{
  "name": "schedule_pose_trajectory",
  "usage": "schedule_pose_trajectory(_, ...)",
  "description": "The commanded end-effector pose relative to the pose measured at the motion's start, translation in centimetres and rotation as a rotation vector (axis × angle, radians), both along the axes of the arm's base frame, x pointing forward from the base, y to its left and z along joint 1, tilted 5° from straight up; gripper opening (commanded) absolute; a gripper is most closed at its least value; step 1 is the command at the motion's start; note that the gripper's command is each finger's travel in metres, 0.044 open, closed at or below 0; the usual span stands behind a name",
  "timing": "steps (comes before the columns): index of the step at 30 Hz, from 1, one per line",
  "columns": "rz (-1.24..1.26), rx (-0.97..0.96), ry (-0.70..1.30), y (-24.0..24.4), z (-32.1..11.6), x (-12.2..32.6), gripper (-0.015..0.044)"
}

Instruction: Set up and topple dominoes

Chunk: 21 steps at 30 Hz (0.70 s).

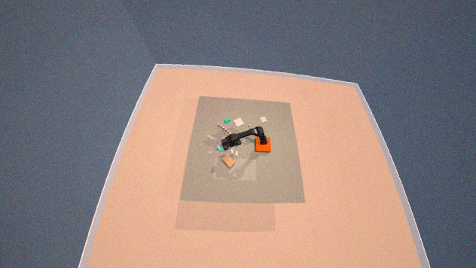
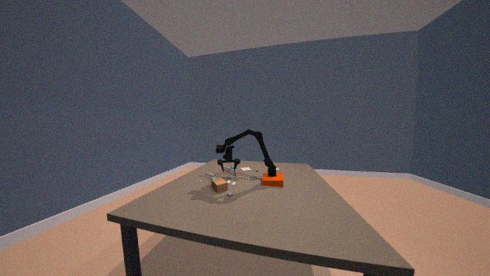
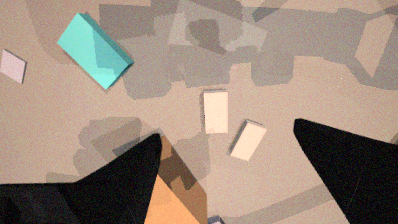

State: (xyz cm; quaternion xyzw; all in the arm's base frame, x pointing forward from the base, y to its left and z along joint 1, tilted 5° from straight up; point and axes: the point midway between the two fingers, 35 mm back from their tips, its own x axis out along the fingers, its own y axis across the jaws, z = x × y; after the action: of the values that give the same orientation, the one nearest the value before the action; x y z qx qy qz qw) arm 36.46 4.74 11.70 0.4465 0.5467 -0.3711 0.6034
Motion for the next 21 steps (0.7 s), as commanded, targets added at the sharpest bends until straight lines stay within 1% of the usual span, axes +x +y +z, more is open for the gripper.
schedule_pose_trajectory(1, -0.054, -0.004, 0.009, 0.7, -0.9, 0.1, 0.0440)
schedule_pose_trajectory(6, -0.054, -0.004, 0.009, 0.7, -1.6, 0.3, 0.0440)
schedule_pose_trajectory(10, -0.054, -0.004, 0.009, 0.8, -5.8, 0.8, 0.0440)
schedule_pose_trajectory(12, -0.054, -0.004, 0.010, 0.8, -7.2, 0.8, 0.0440)
schedule_pose_trajectory(21, -0.054, -0.004, 0.010, 0.8, -7.9, 1.0, 0.0440)
